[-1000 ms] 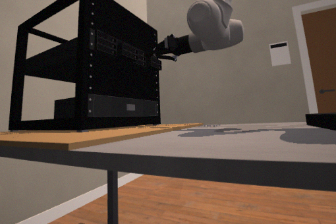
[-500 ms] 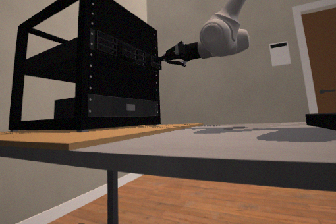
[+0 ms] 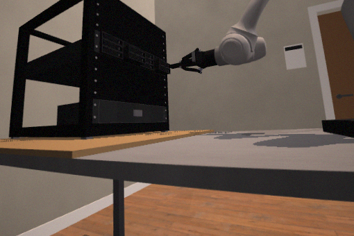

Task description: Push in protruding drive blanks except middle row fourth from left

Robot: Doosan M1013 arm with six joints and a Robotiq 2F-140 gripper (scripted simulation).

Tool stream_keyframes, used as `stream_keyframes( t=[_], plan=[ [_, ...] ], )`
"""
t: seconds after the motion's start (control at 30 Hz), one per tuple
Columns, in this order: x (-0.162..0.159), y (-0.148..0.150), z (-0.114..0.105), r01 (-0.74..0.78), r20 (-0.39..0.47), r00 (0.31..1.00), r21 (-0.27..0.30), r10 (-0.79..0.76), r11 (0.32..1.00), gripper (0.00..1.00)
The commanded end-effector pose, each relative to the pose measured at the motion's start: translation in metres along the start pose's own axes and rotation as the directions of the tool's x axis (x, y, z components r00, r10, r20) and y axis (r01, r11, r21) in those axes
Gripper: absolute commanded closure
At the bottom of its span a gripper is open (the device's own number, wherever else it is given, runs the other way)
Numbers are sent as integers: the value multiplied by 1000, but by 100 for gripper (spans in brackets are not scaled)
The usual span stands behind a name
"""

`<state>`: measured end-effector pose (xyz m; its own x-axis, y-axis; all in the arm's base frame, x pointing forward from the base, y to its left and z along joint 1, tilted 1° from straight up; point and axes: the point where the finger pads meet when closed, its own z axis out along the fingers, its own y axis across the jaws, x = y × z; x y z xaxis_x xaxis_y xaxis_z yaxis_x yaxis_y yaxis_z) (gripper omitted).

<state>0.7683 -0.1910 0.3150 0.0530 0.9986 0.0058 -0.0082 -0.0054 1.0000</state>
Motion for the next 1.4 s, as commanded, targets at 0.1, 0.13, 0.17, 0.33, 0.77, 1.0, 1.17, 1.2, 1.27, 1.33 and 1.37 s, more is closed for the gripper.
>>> stream_keyframes(
  t=[0.1, 0.13, 0.17, 0.33, 0.77, 1.0, 1.17, 1.2, 1.27, 1.33, 1.37],
  plan=[
    [-11, 0, -1, 0, -1, 1000, -1, 0, 1000, 90],
    [-11, 0, -1, 0, -1, 1000, -1, 0, 1000, 90],
    [-12, 0, -1, 0, -1, 1000, -1, 0, 1000, 90],
    [-13, 0, -1, 0, -1, 1000, -1, 0, 1000, 90],
    [-13, 0, 36, 0, -1, 1000, -1, 0, 1000, 90],
    [-13, 0, 38, 0, -1, 1000, -1, 0, 1000, 90],
    [-13, 0, 38, 0, -1, 1000, -1, 0, 1000, 90],
    [-13, 0, 38, 0, -1, 1000, -1, 0, 1000, 90],
    [-13, 0, 38, 0, -1, 1000, -1, 0, 1000, 90],
    [-13, 0, 38, 0, -1, 1000, -1, 0, 1000, 90],
    [-13, 0, 38, 0, -1, 1000, -1, 0, 1000, 90]
  ],
)
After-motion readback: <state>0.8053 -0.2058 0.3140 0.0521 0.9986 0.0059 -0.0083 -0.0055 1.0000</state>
